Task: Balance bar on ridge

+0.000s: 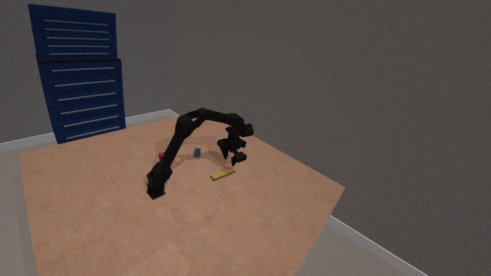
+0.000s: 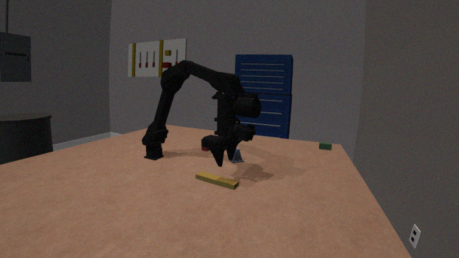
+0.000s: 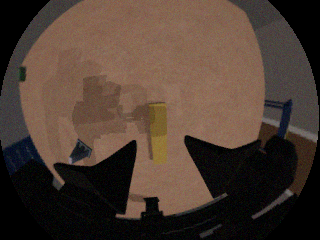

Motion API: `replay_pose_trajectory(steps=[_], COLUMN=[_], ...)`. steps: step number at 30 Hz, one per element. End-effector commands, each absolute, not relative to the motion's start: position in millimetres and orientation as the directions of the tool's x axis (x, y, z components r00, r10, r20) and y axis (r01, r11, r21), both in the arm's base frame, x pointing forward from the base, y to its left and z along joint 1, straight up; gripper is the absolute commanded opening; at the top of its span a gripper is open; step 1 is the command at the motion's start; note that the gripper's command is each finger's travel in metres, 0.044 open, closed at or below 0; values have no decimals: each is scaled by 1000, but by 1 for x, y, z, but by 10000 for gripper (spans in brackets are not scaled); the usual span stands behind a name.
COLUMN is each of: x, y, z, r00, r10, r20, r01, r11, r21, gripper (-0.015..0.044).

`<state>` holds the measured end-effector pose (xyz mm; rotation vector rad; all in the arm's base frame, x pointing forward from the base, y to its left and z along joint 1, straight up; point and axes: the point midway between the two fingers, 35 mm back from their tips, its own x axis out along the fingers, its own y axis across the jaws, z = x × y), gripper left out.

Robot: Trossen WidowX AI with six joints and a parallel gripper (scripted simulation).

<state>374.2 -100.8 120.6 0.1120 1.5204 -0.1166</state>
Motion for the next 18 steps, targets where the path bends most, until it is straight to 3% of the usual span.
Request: replay_pose_trajectory(steps=[1, 18], x=[373, 374], y=[-103, -103], z=[107, 70], r00=[35, 35], r10=[-10, -10], r20=[-999, -999], r01=[144, 144], r11=[990, 990], r21=[-5, -5], gripper=[315, 315])
